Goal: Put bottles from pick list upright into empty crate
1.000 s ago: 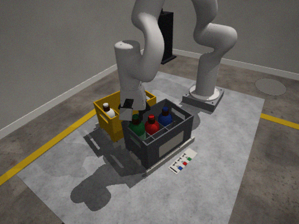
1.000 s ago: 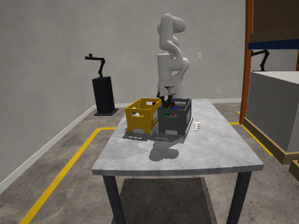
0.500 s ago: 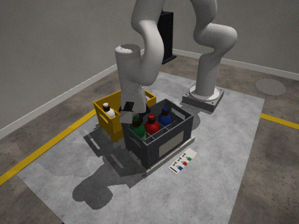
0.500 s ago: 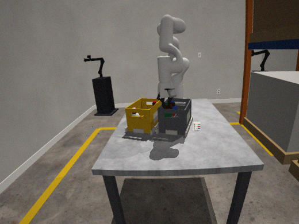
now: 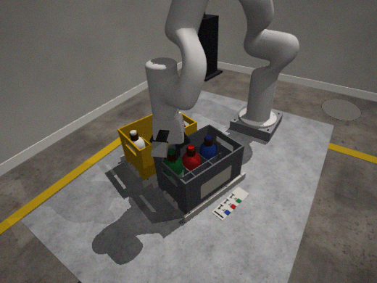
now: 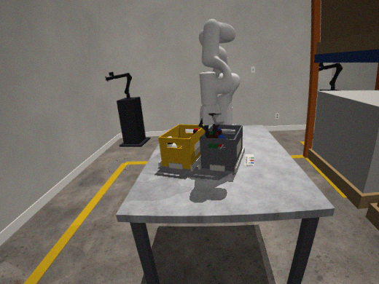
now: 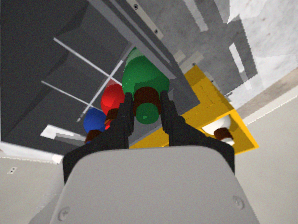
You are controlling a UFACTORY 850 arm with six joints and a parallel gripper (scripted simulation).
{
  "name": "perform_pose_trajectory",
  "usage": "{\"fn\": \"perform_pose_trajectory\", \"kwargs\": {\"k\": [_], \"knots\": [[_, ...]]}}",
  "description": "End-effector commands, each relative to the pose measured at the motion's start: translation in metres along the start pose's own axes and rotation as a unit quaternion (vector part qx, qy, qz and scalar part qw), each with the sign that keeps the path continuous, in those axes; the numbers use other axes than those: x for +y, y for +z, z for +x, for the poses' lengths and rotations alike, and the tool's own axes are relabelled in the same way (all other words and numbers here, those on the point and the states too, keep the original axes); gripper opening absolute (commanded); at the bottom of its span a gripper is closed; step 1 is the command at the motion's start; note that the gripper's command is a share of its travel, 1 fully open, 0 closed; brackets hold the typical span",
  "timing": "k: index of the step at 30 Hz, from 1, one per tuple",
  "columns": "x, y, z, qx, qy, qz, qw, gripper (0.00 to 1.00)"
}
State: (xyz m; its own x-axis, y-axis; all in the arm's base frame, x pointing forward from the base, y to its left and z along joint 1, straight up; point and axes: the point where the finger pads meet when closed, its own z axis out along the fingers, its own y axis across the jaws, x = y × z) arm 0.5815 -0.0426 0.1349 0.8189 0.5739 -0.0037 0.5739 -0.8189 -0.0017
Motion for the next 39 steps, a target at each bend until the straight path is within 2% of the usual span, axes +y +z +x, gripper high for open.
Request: {"fn": "perform_pose_trajectory", "kwargs": {"k": [1,39], "knots": [[0.0006,-0.0011,0.0008,0.001,0.0,-0.001,1.0,0.0],[0.0006,0.005,0.0007,0.001,0.0,-0.001,1.0,0.0]]}}
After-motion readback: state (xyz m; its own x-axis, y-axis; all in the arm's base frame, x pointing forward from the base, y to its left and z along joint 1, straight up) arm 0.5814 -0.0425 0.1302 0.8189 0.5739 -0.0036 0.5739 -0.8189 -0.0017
